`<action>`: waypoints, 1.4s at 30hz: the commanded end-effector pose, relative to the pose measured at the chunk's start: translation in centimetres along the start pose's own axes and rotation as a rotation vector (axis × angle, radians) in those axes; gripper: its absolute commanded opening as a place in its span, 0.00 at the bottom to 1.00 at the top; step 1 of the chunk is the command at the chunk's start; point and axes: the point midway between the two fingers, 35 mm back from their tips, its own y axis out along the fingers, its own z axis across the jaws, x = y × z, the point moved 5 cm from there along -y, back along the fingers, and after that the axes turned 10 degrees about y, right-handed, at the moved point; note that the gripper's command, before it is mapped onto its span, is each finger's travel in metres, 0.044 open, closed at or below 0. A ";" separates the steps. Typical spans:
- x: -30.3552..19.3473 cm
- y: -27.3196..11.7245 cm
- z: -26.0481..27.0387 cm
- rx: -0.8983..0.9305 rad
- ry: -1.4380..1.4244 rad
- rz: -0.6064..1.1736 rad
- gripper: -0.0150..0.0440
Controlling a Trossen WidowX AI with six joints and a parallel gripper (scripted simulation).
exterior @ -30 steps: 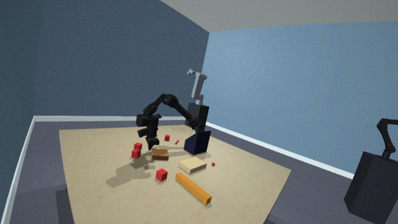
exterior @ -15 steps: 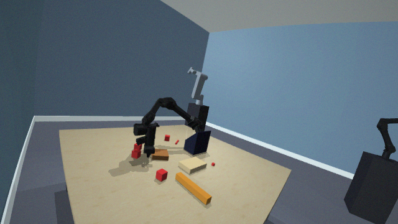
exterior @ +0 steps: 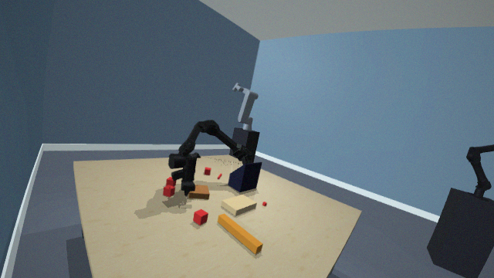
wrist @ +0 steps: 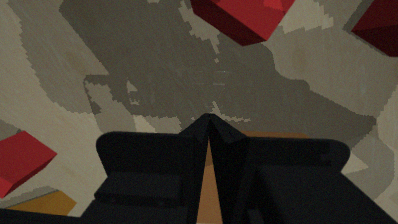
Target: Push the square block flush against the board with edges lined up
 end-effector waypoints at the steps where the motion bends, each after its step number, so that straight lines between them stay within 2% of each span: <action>1: -0.5 0.1 -0.1 -0.003 0.005 -0.001 0.25; 42: -5.7 0.1 -0.9 -0.003 0.003 0.001 0.25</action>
